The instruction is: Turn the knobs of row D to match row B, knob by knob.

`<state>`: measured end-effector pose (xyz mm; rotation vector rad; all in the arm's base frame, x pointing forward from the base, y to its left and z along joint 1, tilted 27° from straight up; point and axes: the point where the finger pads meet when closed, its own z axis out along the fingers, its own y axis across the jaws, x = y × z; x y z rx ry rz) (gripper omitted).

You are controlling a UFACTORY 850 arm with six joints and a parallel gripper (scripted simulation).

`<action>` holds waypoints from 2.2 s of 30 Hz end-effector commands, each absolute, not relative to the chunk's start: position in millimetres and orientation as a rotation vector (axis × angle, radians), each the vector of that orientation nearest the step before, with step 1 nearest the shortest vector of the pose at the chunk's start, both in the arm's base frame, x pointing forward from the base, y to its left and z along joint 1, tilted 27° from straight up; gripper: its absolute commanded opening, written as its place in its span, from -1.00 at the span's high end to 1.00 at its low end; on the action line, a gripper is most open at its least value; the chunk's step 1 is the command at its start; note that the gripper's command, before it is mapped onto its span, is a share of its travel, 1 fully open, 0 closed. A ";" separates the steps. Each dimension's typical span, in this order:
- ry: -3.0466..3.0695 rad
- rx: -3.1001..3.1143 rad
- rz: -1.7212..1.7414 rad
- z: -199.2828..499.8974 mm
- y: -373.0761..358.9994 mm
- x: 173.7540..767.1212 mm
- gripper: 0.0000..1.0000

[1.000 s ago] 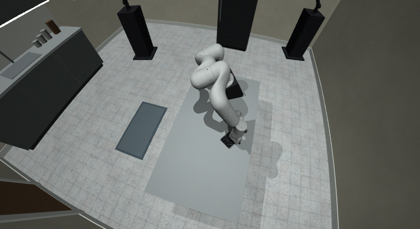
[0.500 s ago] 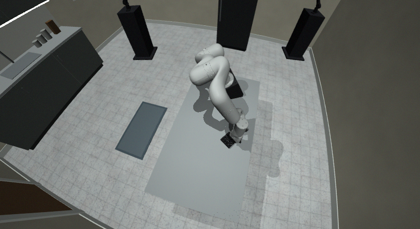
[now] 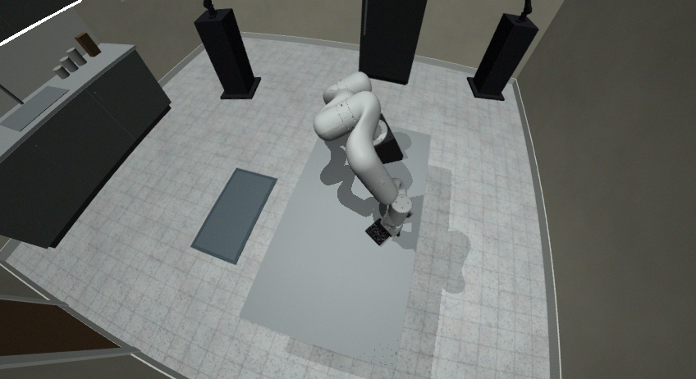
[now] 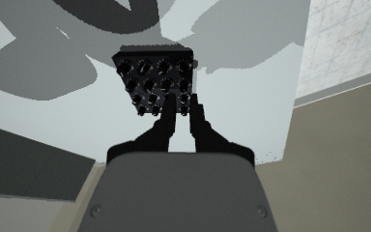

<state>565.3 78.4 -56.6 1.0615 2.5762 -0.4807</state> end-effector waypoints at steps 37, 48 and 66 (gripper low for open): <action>1.601 2.163 -0.173 -50.2 96.7 551.9 0.61; 1.173 2.410 -0.058 -48.2 102.5 546.9 0.61; 1.074 2.455 -0.033 -47.8 103.8 545.8 0.61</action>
